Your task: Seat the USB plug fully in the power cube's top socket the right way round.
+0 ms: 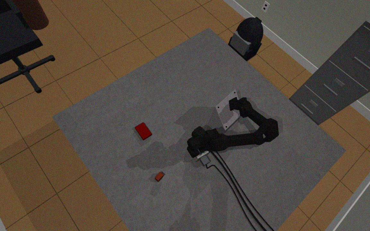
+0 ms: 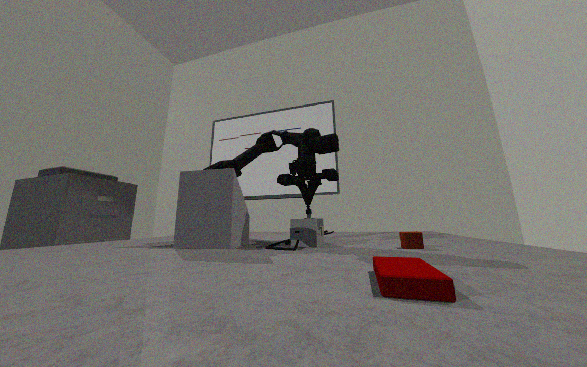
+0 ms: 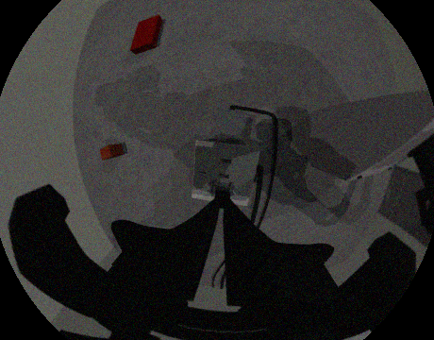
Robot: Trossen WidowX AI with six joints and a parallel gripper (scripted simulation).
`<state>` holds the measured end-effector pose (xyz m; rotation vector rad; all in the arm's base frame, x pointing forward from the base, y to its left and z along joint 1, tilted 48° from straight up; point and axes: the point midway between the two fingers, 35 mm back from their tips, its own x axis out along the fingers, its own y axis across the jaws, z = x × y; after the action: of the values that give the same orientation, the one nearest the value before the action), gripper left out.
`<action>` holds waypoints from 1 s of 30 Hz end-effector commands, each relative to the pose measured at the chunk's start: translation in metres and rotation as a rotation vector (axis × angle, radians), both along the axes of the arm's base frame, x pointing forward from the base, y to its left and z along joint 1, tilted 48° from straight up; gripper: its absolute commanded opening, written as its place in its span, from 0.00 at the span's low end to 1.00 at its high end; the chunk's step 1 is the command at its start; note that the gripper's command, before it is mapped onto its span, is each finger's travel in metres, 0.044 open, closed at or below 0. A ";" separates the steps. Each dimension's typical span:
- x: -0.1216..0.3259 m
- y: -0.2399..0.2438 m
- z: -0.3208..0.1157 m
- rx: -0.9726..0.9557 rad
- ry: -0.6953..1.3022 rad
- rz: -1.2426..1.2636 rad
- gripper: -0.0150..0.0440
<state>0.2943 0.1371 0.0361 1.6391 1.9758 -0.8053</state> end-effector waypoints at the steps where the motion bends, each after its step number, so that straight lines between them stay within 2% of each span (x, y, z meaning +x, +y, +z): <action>1: 0.001 -0.002 0.002 -0.004 -0.006 0.003 0.25; 30: 0.004 -0.014 0.013 0.001 -0.014 0.011 0.25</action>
<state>0.2985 0.1237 0.0486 1.6384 1.9746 -0.7988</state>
